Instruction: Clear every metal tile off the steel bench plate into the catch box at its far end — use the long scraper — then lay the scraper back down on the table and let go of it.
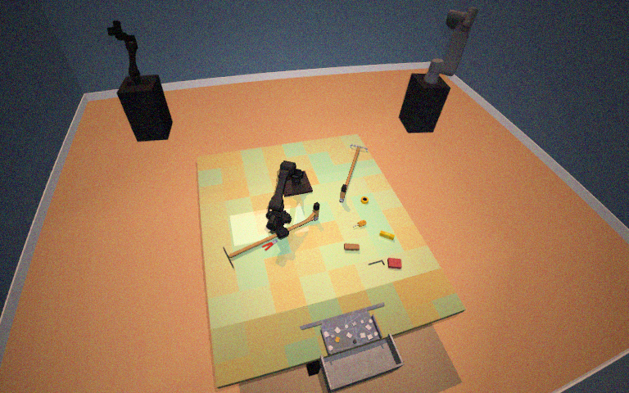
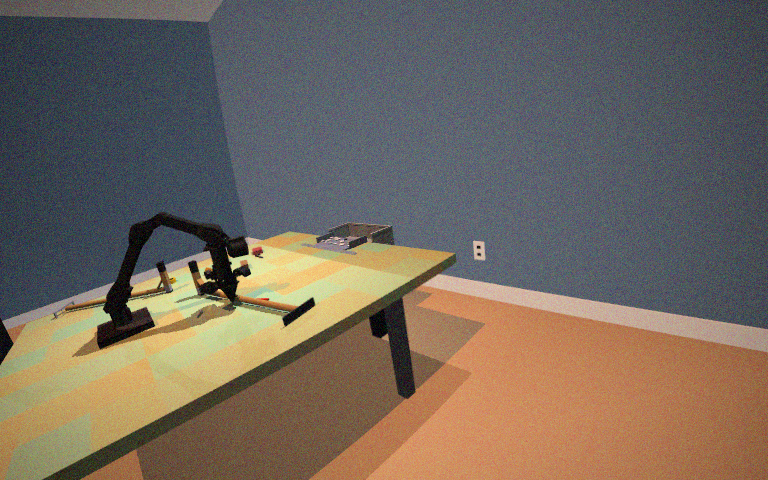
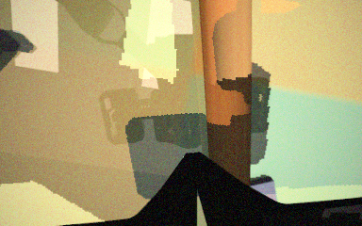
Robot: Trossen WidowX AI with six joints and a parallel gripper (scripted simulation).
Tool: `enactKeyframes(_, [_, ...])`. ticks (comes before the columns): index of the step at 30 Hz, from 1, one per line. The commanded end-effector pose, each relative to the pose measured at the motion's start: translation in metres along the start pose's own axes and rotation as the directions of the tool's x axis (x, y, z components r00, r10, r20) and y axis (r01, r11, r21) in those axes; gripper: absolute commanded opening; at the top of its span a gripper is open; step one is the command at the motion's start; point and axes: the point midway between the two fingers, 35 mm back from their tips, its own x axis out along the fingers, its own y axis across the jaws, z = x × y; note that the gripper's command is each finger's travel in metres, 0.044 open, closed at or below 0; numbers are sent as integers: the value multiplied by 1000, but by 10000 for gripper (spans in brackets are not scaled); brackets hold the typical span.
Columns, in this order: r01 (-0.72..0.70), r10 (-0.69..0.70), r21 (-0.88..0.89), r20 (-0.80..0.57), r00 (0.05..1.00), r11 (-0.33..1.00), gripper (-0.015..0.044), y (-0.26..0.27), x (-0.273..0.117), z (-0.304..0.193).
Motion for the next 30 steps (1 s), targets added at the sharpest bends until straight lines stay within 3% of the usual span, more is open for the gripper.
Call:
enactKeyframes(1, [9,-9,1,-1,1000,1000,0,-8,-1,0])
enactKeyframes(30, [11,-11,1,0,1000,1000,0,-37,-1,1])
